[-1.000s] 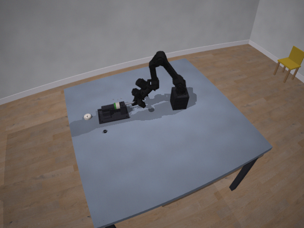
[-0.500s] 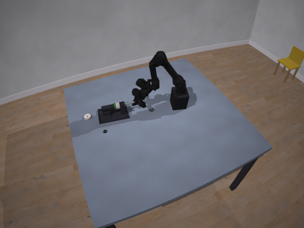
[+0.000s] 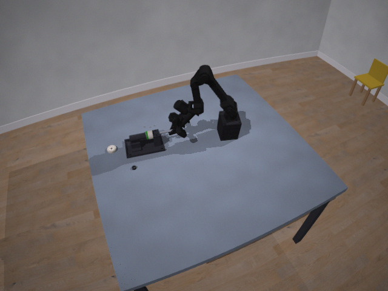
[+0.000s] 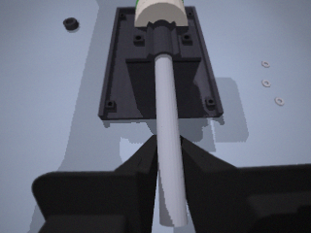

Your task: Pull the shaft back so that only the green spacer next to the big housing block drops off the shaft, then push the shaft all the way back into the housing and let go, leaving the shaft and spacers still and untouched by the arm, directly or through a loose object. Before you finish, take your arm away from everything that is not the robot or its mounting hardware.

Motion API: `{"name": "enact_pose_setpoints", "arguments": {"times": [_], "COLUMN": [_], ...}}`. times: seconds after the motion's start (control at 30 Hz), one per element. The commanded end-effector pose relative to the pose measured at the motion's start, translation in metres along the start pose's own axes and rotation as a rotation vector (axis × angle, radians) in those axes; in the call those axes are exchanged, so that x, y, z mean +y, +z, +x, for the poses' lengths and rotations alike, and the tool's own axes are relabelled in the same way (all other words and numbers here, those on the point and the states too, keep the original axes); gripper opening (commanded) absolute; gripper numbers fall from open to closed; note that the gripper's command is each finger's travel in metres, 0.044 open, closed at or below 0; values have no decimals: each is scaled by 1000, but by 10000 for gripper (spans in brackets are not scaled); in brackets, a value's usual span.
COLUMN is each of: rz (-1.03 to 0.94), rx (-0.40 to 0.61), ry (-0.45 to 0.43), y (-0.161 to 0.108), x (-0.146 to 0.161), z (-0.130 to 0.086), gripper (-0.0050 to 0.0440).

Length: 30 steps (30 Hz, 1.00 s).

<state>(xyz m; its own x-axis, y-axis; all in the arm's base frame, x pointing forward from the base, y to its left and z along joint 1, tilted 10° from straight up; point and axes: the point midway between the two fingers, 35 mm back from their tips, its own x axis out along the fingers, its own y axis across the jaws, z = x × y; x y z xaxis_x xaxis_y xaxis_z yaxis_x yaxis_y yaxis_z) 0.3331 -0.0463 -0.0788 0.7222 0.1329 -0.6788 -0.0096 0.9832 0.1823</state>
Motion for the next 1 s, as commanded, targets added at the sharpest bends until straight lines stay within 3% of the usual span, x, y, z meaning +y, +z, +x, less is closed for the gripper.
{"name": "enact_pose_setpoints", "arguments": {"times": [0.0,0.97], "rz": [-3,-3], "rx": [0,0], "ry": [1,1], "y": [-1,-3], "x": [0,0], "z": [-1,-3], "gripper": [0,0]}}
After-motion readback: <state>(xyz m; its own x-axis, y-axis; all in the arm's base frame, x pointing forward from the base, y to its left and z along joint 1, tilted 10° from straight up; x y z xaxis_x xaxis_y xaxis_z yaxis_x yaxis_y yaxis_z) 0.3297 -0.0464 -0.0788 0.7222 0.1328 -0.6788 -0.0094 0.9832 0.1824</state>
